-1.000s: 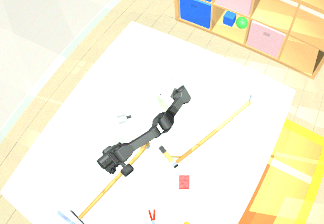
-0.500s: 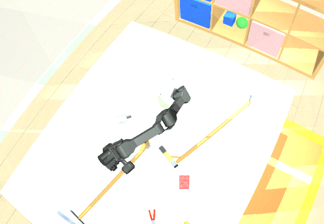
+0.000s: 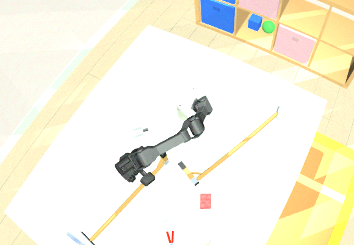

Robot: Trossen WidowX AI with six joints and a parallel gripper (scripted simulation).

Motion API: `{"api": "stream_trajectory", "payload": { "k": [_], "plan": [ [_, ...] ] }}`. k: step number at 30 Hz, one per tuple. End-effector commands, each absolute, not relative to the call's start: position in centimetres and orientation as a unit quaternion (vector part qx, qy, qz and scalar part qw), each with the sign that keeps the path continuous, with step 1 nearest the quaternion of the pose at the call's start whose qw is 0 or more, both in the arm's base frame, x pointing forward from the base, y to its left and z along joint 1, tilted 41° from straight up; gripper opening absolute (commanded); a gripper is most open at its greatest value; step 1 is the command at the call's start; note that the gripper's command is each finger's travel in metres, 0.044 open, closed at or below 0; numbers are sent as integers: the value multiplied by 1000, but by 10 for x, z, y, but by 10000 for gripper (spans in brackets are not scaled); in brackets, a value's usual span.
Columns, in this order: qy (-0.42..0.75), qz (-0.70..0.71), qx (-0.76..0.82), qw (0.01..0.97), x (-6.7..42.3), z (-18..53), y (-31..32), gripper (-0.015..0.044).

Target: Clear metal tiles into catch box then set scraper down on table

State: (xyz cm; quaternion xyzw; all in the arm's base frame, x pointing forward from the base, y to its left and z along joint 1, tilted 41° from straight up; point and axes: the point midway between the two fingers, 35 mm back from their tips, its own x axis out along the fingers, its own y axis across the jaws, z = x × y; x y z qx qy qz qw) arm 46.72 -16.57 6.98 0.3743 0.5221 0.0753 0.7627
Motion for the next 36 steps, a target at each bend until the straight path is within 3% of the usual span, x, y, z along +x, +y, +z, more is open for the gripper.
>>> {"api": "stream_trajectory", "payload": {
  "k": [1,36],
  "plan": [
    [515,76,376,767,458,77,-168,440],
    [458,55,382,801,378,120,-173,440]
  ]
}}
